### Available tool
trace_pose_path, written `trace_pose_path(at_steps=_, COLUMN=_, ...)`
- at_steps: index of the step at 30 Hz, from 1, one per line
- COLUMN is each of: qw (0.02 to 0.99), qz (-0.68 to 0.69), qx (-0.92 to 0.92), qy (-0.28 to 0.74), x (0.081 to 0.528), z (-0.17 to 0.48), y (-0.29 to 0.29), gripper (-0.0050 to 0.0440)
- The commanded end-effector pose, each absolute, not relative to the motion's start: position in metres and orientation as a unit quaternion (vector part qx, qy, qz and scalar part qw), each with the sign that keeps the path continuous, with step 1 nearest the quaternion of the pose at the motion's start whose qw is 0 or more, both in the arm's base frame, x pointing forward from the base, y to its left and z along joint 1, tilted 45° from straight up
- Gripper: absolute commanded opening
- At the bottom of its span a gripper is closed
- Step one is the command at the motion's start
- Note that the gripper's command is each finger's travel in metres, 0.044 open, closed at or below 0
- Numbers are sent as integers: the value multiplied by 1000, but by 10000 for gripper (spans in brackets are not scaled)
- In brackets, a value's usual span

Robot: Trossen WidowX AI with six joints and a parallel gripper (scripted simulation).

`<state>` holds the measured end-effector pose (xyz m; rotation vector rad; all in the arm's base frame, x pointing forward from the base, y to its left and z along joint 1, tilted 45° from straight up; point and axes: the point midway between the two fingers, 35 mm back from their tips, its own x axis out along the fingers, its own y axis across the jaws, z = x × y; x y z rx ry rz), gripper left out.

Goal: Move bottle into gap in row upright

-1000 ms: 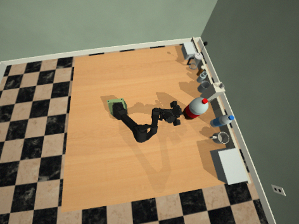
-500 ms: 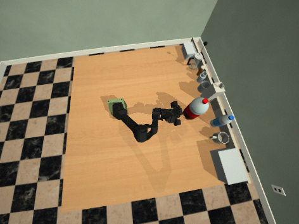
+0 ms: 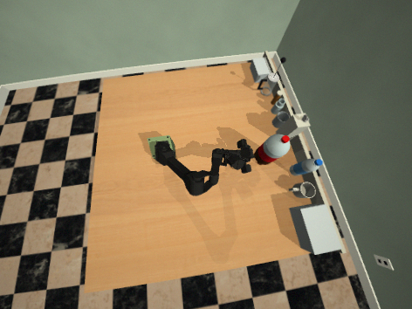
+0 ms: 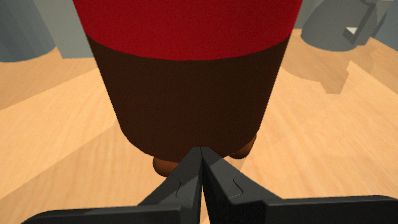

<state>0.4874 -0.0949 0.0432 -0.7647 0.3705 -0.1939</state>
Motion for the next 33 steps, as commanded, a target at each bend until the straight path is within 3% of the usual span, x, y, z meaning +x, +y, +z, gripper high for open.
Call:
trace_pose_path(at_steps=1, qw=909, qz=-96, qx=-369, qy=170, x=493, z=50, y=-93, gripper=-50)
trace_pose_path(at_steps=33, qw=909, qz=-95, qx=-369, qy=171, x=499, z=50, y=-93, gripper=-50)
